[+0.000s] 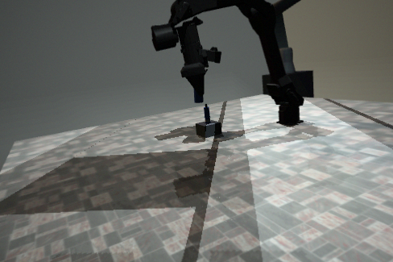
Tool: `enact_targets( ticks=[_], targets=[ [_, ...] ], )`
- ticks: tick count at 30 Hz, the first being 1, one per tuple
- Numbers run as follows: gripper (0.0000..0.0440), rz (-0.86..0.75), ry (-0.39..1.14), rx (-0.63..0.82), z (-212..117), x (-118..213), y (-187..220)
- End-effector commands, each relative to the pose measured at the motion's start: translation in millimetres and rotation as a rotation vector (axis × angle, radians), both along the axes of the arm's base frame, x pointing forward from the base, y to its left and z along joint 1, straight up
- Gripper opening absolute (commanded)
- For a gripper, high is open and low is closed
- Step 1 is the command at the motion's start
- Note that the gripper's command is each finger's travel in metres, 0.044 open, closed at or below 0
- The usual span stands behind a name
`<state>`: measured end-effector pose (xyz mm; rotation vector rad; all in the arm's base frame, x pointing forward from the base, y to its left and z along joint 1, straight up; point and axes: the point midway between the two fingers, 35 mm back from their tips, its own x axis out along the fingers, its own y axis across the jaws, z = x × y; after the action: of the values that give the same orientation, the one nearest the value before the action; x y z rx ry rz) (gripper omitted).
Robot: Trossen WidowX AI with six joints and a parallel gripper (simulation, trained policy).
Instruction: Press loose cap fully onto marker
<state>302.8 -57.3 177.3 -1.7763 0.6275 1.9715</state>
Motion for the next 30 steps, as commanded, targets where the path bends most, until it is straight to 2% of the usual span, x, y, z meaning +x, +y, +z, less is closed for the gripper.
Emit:
enact_targets(
  ticks=[1, 9, 30],
  targets=[
    [0.0, -0.019, -0.005, 0.007, 3, -10, -15],
    [0.0, -0.051, -0.003, 0.017, 4, -24, -30],
    [0.0, -0.05, 0.034, 0.044, -15, -39, -29]
  ],
)
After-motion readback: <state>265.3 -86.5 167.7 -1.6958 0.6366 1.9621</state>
